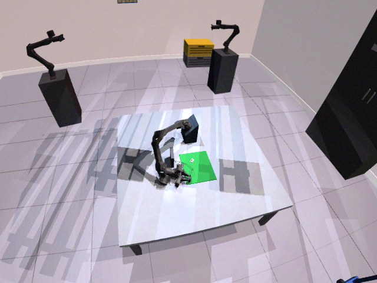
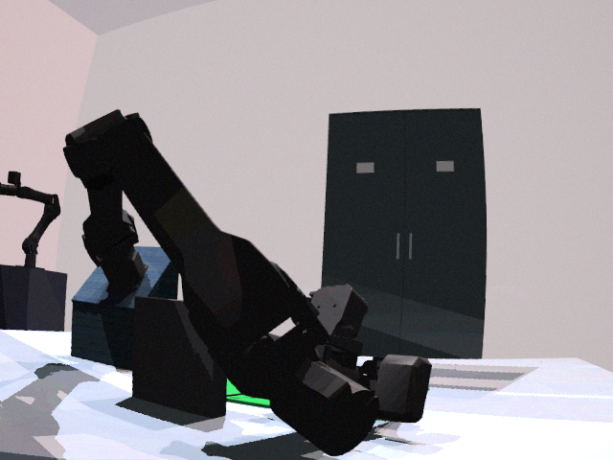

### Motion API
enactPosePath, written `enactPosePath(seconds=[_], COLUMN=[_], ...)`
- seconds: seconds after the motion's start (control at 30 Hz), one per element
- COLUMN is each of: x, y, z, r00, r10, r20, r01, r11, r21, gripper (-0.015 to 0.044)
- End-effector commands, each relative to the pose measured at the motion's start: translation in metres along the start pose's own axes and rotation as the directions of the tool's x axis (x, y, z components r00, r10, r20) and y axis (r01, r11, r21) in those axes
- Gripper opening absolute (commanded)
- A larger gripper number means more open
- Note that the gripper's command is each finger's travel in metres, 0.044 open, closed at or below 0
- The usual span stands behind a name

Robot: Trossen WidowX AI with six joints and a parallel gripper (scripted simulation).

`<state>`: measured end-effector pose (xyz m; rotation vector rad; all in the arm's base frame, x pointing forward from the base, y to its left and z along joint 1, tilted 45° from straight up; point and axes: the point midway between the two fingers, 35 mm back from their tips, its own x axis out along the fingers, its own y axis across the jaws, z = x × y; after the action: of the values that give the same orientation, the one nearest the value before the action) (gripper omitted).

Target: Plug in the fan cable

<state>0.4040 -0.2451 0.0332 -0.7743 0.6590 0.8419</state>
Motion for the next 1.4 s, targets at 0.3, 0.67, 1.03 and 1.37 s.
enactPosePath(seconds=[0.3, 0.67, 1.03, 1.37], x=[0.0, 0.0, 0.0, -0.0043], y=[0.0, 0.0, 0.0, -0.0006], z=[0.0, 0.0, 0.0, 0.0015], r00=[1.0, 1.0, 1.0, 1.0], r10=[0.0, 0.0, 0.0, 0.0], r20=[0.0, 0.0, 0.0, 0.0], r01=[0.0, 0.0, 0.0, 0.0], r11=[1.0, 1.0, 1.0, 1.0], r21=[0.0, 0.0, 0.0, 0.0], gripper=[0.0026, 0.0205, 0.0205, 0.0205])
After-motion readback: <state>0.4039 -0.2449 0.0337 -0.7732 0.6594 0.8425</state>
